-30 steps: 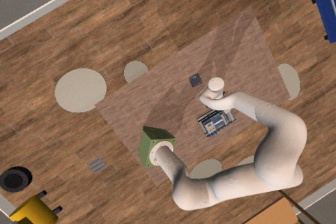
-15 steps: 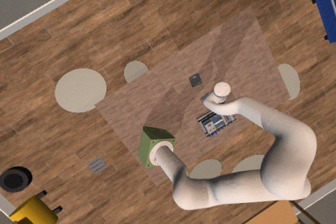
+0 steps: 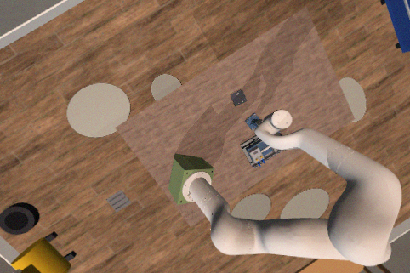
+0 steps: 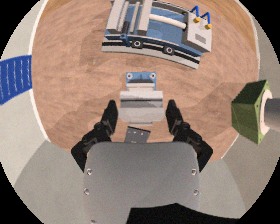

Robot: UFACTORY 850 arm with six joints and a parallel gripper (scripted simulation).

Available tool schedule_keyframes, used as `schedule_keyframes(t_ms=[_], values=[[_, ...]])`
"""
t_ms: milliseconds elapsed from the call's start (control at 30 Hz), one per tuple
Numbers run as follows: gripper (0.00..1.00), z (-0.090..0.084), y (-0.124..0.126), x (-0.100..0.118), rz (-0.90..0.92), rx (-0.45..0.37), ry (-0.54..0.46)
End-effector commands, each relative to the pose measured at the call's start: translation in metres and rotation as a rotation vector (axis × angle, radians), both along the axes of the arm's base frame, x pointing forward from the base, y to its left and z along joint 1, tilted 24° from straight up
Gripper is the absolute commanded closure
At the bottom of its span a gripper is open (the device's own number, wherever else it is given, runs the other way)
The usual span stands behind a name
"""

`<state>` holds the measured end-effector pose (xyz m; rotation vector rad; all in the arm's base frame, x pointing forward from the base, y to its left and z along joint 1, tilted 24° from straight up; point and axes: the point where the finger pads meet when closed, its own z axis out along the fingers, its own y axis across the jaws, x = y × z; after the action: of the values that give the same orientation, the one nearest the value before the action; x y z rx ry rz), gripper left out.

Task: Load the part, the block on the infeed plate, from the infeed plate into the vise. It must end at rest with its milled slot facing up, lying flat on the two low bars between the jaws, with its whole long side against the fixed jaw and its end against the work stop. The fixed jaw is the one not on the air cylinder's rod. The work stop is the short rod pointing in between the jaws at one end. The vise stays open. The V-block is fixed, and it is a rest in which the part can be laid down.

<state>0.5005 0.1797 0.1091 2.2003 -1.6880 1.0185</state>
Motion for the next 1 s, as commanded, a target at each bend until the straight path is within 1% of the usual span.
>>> schedule_keyframes(t_ms=[0, 100, 167, 667, 733, 867, 967], values=[[0.11, 0.0008, -0.0001, 0.0006, 0.015, 0.051, 0.018], [0.11, 0.0012, -0.0007, 0.0007, 0.029, 0.102, 0.036], [0.11, 0.0012, -0.0007, 0.0007, 0.029, 0.102, 0.036], [0.11, 0.0025, -0.0039, 0.0014, 0.107, 0.384, 0.141], [0.11, 0.0025, -0.0039, 0.0014, 0.107, 0.384, 0.141], [0.11, 0.0028, -0.0047, 0.0016, 0.126, 0.453, 0.167], [0.11, 0.0028, -0.0051, 0.0017, 0.135, 0.486, 0.179]])
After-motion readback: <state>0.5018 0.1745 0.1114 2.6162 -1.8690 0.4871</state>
